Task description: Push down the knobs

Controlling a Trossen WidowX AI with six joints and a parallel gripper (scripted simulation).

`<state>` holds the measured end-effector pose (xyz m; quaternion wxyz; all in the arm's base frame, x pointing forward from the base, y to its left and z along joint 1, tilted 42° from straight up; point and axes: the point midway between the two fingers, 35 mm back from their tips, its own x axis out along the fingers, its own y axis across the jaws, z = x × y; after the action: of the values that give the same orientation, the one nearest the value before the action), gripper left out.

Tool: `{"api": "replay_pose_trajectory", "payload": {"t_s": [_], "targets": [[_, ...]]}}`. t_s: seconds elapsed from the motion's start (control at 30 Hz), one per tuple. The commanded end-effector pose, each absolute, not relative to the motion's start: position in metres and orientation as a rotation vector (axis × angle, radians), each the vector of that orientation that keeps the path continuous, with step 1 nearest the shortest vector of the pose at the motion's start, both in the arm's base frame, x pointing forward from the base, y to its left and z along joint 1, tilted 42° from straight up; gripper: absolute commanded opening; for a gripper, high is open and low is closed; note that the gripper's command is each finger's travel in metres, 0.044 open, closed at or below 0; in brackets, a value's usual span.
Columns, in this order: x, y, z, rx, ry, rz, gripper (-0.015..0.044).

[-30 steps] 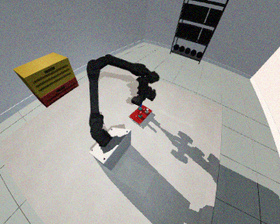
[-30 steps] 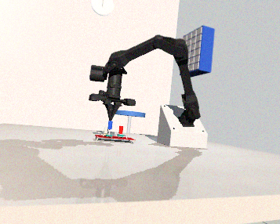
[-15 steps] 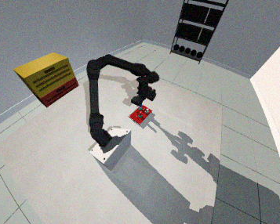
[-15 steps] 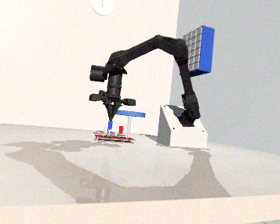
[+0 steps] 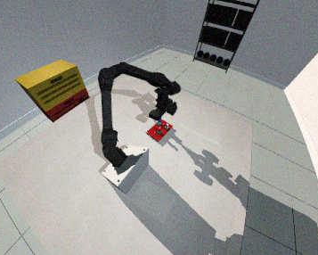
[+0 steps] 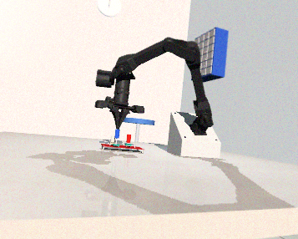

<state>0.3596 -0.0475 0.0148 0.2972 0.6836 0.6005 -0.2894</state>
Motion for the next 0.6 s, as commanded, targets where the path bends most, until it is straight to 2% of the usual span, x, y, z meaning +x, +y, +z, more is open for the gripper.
{"api": "replay_pose_trajectory", "payload": {"t_s": [0.0,0.57], "targets": [[0.3604,-0.0432,0.0124,1.814,1.602,-0.767,0.0000],[0.3612,-0.0383,0.0068,1.815,1.602,-0.766,0.0000]]}}
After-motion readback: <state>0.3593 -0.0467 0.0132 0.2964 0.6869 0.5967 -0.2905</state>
